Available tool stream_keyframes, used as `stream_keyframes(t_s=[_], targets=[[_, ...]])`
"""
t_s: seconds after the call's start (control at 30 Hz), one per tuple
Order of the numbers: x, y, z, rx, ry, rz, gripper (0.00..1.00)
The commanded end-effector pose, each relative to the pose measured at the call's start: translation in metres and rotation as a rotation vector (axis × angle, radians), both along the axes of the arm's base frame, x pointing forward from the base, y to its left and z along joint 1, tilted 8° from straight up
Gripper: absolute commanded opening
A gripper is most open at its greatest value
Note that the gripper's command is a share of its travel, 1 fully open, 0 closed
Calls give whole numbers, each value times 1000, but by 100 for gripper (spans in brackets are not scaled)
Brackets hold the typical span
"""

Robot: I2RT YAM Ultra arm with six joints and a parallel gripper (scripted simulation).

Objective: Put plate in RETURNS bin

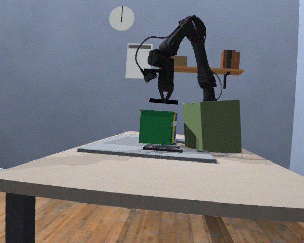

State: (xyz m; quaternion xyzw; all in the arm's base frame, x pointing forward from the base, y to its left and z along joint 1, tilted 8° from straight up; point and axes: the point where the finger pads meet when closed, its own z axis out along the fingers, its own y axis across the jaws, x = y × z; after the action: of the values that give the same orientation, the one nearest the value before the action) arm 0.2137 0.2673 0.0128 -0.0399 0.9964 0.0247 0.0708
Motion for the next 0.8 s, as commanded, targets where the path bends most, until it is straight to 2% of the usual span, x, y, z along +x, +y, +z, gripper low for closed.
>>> stream_keyframes(t_s=[0.0, 0.33, 0.77], targets=[[-2, 10, 22, 32, -15, 9, 0], [-5, 5, 15, 0, 8, 10, 0], [-4, 4, 11, 15, 7, 6, 0]])
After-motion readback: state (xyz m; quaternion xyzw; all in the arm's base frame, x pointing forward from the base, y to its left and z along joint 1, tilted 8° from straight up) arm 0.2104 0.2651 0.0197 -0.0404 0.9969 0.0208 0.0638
